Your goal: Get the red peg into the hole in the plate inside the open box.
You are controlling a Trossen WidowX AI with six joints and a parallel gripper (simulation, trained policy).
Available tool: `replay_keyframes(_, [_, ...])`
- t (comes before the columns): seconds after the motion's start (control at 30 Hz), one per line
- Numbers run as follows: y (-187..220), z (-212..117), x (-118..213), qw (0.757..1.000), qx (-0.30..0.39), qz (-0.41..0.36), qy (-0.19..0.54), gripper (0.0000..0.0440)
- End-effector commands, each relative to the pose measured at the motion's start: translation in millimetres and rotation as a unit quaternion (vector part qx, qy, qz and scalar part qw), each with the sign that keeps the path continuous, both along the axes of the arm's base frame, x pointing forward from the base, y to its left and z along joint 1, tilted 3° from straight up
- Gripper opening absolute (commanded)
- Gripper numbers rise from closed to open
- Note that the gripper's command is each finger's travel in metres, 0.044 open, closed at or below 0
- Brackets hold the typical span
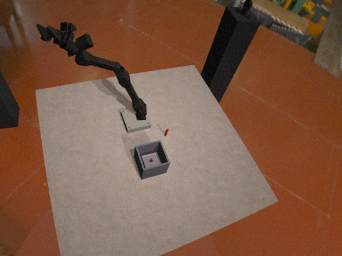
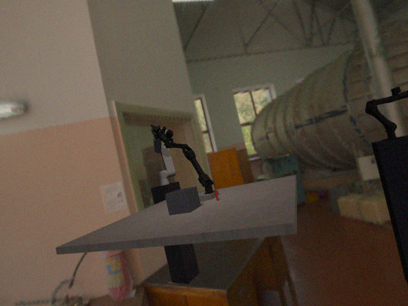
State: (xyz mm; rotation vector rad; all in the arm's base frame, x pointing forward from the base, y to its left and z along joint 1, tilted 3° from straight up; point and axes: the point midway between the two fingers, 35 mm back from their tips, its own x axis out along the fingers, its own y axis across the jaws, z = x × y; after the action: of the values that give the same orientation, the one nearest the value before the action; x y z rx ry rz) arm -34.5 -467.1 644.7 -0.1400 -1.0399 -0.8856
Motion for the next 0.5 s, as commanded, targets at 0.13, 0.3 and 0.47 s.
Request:
replay_keyframes(0.13, [-18.4,-13.9,6.8,0.999,0.046,0.011,-0.027,0.0440])
replay_keyframes(0.3, [-27.3,-22.2,31.2,0.993,0.084,0.052,-0.059,0.0440])
replay_keyframes(0.47, [-26.4,-24.4,57.9,0.984,0.116,0.098,-0.095,0.0440])
